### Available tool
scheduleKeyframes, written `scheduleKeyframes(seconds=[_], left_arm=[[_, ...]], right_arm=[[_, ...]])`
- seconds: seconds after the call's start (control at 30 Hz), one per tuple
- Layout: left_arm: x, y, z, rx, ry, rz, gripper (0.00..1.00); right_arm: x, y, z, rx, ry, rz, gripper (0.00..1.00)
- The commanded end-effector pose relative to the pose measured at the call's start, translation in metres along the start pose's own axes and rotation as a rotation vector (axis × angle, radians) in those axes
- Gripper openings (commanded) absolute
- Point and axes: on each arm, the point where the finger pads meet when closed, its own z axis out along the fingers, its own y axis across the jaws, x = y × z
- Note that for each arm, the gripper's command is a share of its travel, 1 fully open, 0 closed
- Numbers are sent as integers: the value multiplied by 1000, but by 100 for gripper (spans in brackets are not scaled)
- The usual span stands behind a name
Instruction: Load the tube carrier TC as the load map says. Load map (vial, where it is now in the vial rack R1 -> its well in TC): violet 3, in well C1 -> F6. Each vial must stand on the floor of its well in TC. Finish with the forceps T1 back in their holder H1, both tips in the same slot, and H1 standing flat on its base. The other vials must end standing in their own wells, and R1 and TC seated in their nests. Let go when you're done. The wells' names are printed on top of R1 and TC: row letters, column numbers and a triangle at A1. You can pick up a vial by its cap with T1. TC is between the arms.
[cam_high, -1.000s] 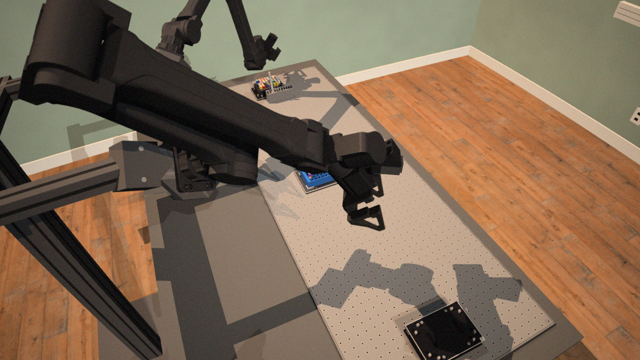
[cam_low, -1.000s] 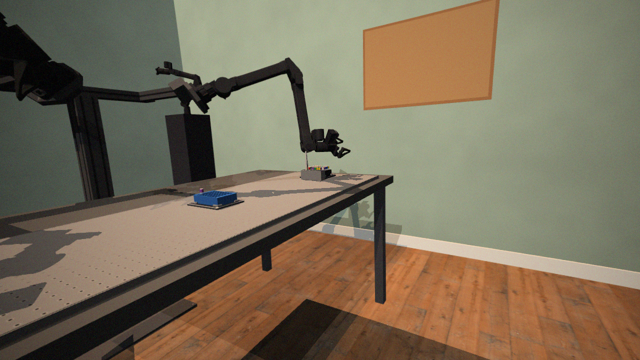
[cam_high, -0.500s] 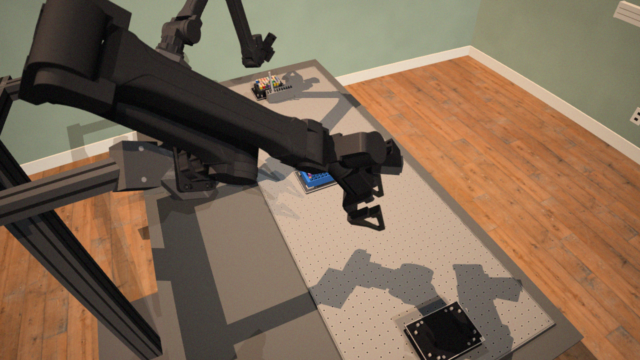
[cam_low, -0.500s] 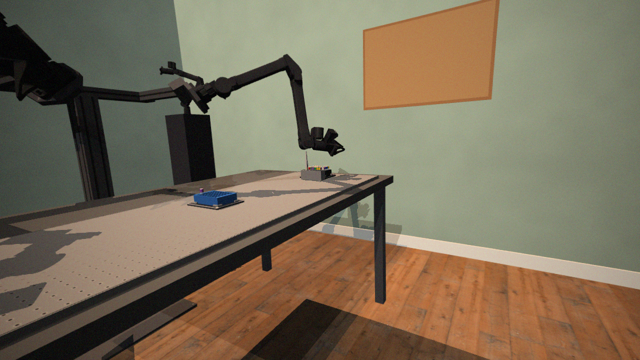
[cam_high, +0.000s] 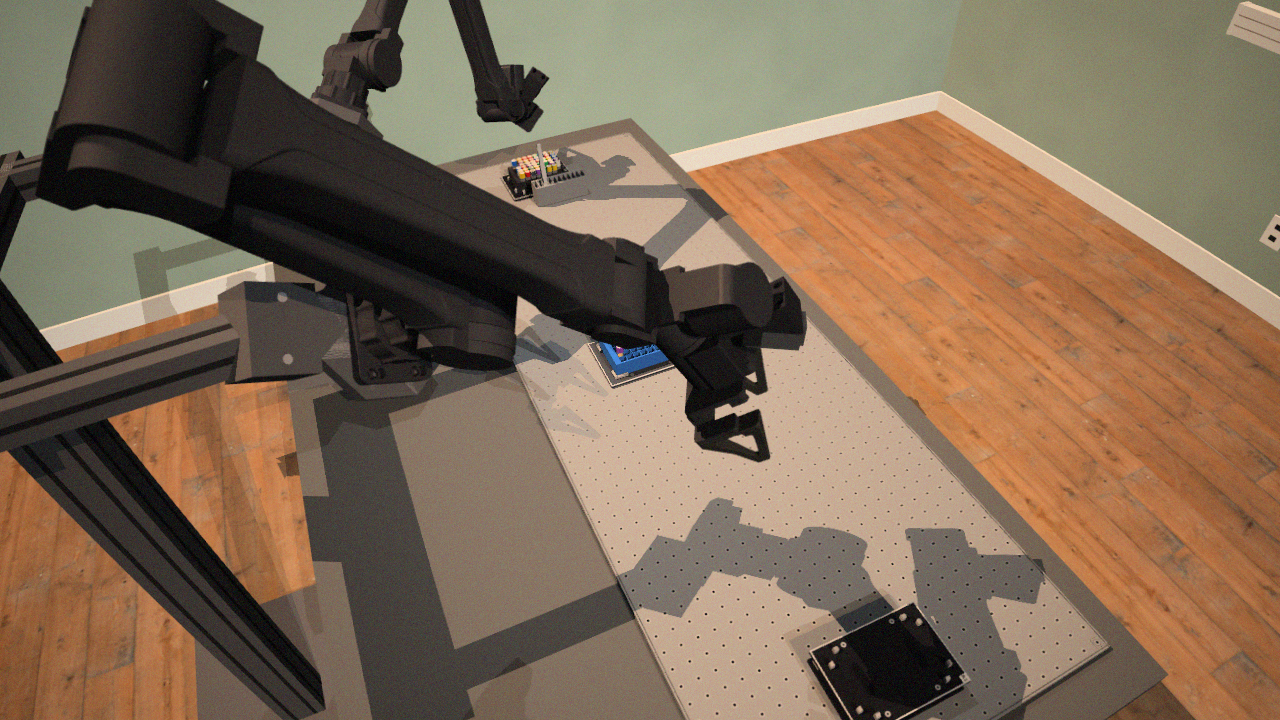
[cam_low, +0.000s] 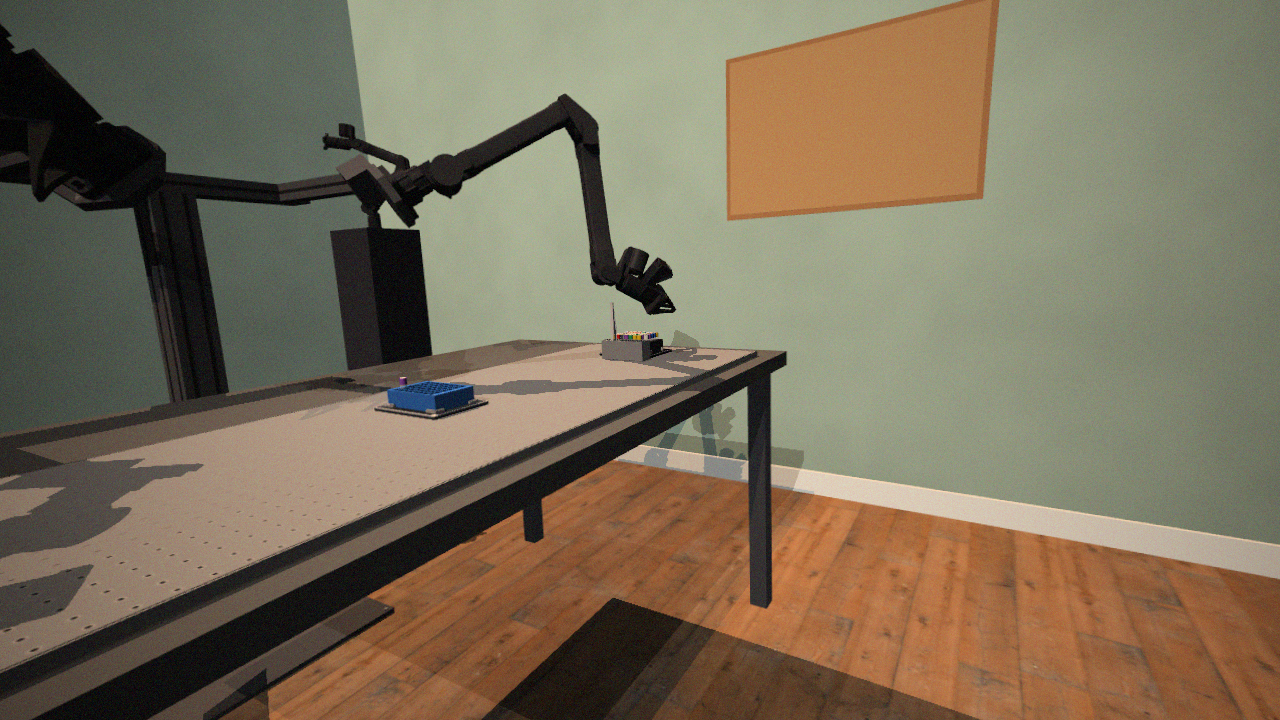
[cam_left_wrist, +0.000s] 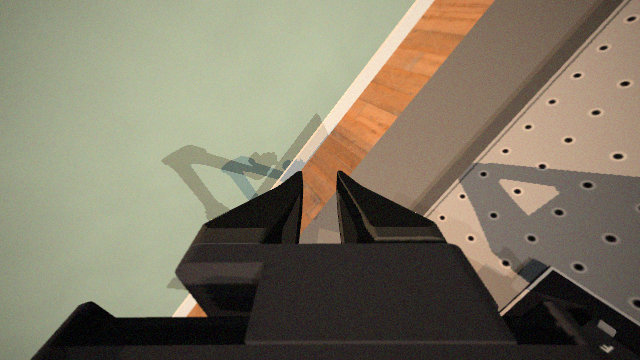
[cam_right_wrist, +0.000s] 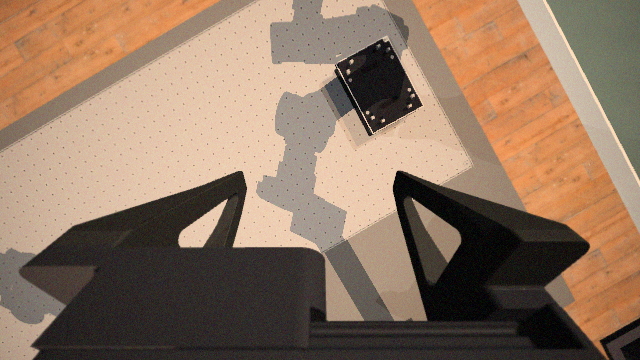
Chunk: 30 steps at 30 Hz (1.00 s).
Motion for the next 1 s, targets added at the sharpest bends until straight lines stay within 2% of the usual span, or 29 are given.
scheduleKeyframes(seconds=[0.0, 0.27, 0.37, 0.4, 0.53, 0.57, 0.6, 0.83, 0.93, 0.97], left_arm=[[-4, 4, -6, 17, 30, -23, 24], [19, -3, -27, 68, 198, -6, 24], [22, -3, -29, 72, 215, -3, 24], [52, -16, -35, 92, 249, 16, 24], [60, -4, -39, 62, 231, 11, 24], [70, -6, -44, 79, 284, 28, 24], [48, 7, -42, 66, 274, 15, 24], [61, -2, -66, 108, 401, 36, 24], [66, 2, -68, 102, 404, 38, 24], [92, -10, -75, 124, 436, 56, 24]], right_arm=[[-12, -4, 0, 6, -20, 11, 100], [-12, -4, 0, 6, -20, 11, 100], [-12, -4, 0, 6, -20, 11, 100], [-12, -4, 0, 6, -20, 11, 100], [-12, -4, 0, 6, -20, 11, 100], [-12, -4, 0, 6, -20, 11, 100], [-12, -4, 0, 6, -20, 11, 100], [-12, -4, 0, 6, -20, 11, 100], [-12, -4, 0, 6, -20, 11, 100], [-12, -4, 0, 6, -20, 11, 100]])
